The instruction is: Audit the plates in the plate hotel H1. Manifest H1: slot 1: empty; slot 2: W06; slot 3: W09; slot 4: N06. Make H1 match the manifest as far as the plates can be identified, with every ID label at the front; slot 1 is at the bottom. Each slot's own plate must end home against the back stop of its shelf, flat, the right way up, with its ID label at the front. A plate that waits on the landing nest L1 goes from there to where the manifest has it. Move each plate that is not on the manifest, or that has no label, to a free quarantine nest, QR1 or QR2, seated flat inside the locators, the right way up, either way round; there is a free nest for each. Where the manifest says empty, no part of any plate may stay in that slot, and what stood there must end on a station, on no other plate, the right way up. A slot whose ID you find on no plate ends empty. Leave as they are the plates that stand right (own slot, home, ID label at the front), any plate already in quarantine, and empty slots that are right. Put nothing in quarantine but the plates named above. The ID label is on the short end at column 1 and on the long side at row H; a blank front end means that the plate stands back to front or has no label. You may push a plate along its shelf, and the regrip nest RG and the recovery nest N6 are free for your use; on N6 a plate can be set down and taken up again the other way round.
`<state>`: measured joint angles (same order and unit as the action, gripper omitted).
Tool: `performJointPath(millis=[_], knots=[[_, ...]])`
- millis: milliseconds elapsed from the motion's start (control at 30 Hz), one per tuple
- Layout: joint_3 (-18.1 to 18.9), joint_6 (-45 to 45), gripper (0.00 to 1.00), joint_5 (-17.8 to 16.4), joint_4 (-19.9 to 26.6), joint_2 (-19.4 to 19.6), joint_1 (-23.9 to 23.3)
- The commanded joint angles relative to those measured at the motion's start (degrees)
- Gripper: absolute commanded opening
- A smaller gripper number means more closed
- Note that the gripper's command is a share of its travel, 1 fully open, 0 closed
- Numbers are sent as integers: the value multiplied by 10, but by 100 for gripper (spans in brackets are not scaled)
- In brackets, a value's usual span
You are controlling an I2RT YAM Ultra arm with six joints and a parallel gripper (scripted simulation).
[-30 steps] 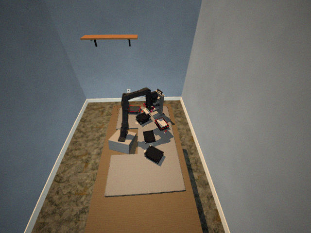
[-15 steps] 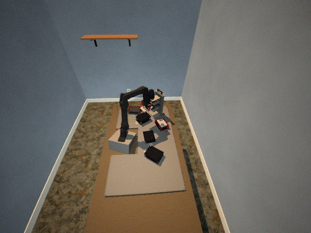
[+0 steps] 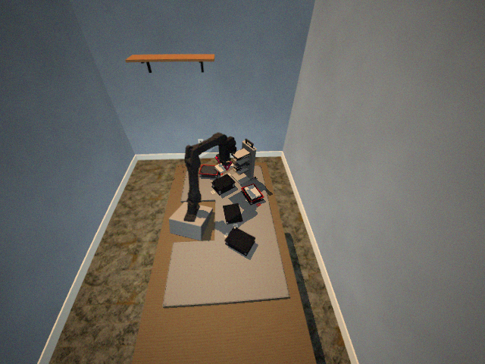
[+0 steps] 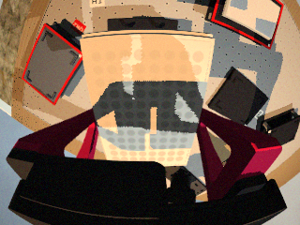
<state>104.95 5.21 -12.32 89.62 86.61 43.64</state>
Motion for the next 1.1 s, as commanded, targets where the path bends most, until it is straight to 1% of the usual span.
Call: performJointPath(millis=[0,67,800,833,867,900,933,1000,1033,1067], knots=[[7,41,86,14,4,-16,23],[8,51,86,17,4,-16,33],[8,52,86,18,4,-16,34],[49,48,86,22,0,15,41],[42,52,86,22,1,15,42],[35,54,86,23,3,5,43],[3,55,86,23,3,-8,44],[-15,57,86,24,4,-13,44],[-25,58,86,24,-13,-16,44],[-34,59,86,24,-19,-18,47]])
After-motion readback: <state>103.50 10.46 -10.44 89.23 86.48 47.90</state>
